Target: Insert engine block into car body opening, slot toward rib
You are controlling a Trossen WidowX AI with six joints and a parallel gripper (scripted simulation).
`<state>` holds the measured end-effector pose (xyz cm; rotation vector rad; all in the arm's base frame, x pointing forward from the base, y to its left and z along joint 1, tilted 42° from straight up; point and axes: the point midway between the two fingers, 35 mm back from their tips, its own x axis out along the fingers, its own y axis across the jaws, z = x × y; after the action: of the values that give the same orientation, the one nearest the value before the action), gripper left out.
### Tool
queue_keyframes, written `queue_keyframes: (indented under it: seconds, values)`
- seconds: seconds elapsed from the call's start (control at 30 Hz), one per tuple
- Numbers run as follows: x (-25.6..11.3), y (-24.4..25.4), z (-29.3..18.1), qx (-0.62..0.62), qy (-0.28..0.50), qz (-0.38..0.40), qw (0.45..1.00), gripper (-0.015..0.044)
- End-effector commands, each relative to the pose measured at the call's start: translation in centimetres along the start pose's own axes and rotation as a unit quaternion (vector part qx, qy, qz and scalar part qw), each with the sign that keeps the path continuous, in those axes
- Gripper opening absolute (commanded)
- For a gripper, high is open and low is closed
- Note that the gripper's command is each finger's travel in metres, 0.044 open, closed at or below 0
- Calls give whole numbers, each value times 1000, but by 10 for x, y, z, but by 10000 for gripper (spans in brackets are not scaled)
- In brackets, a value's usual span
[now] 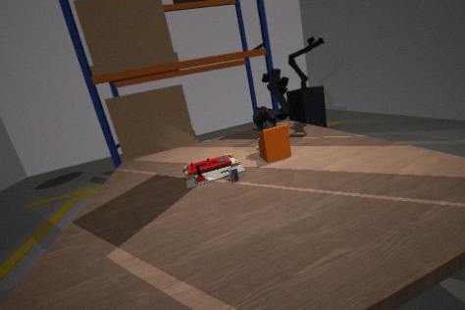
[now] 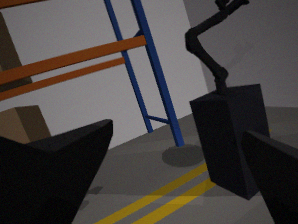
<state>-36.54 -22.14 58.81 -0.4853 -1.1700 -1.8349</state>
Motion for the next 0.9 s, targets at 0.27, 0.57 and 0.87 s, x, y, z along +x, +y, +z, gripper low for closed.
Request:
queue_keyframes:
  seconds: [0.27, 0.57, 0.87]
  values:
    - [-15, 73, 27, 47, -21, 84, 995, 440]
    - [-52, 174, 83, 79, -73, 213, 971, 440]
    - [-107, 260, 129, 105, -109, 335, 930, 440]
